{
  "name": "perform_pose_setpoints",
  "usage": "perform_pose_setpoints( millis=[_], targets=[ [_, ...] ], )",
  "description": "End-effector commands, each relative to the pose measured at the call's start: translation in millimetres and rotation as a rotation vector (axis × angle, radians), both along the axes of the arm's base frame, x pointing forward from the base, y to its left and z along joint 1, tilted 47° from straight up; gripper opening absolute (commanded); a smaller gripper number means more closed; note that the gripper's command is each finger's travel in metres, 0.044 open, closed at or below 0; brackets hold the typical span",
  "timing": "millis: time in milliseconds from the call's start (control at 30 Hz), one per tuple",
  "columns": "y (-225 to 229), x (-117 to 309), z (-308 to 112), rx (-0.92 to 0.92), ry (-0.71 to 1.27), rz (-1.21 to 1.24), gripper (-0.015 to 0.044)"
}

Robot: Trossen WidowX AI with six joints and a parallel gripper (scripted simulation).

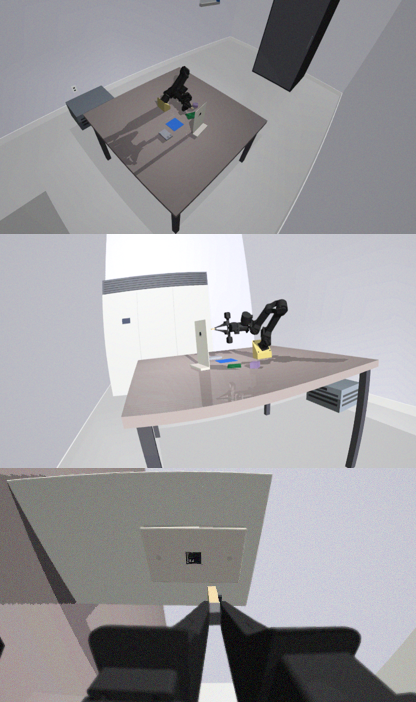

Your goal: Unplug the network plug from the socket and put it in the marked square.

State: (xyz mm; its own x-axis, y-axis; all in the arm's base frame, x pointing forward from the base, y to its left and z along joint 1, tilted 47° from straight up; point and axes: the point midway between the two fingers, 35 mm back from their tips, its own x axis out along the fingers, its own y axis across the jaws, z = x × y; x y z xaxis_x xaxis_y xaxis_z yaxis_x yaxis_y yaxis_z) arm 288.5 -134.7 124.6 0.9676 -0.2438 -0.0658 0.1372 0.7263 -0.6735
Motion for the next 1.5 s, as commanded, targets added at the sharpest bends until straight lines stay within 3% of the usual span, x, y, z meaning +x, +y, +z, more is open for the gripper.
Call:
perform_pose_setpoints(
  millis=[0, 533, 1467],
  targets=[
    [-6.4, -3.4, 7.4, -0.009, -0.005, 0.000, 0.0000],
    [-22.3, -20.0, 24.1, -0.011, -0.001, 0.001, 0.0000],
    [-18.0, -32.6, -99.7, 0.094, 0.535, 0.257, 0.0000]
  ],
)
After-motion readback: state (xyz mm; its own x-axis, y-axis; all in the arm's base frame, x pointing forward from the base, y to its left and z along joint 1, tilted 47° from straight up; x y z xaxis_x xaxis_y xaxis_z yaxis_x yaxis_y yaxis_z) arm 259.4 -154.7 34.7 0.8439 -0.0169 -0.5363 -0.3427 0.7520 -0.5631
